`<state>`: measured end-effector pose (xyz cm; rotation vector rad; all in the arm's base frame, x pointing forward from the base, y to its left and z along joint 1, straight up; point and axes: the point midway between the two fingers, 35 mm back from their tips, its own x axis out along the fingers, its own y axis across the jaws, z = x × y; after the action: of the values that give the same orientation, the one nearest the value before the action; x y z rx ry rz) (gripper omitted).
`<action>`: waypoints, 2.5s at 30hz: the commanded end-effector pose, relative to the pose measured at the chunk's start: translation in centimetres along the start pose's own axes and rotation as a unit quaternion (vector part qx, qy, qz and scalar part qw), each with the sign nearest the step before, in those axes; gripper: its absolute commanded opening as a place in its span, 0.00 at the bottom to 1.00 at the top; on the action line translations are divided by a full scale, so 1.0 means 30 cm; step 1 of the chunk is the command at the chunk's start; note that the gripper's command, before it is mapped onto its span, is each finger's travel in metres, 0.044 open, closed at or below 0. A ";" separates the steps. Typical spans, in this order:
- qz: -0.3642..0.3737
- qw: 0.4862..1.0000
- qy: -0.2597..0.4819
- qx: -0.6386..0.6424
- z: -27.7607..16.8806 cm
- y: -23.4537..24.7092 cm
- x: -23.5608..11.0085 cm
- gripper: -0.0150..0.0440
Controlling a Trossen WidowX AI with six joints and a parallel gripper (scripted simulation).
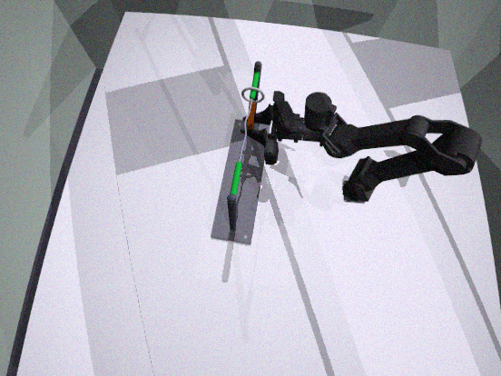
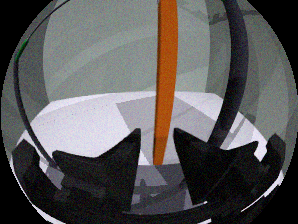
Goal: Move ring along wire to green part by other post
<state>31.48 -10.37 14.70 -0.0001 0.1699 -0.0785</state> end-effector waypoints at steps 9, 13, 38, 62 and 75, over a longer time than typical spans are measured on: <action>-0.002 1.000 -0.007 0.000 0.010 0.002 0.049 0.53; -0.002 1.000 -0.007 0.000 0.010 0.002 0.049 0.53; -0.002 1.000 -0.007 0.000 0.010 0.002 0.049 0.53; 0.000 1.000 -0.004 -0.001 0.001 0.005 0.046 0.00; -0.004 1.000 -0.004 -0.001 0.044 -0.005 0.039 0.00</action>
<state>32.64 -10.36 14.68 0.0046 0.1791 -0.0815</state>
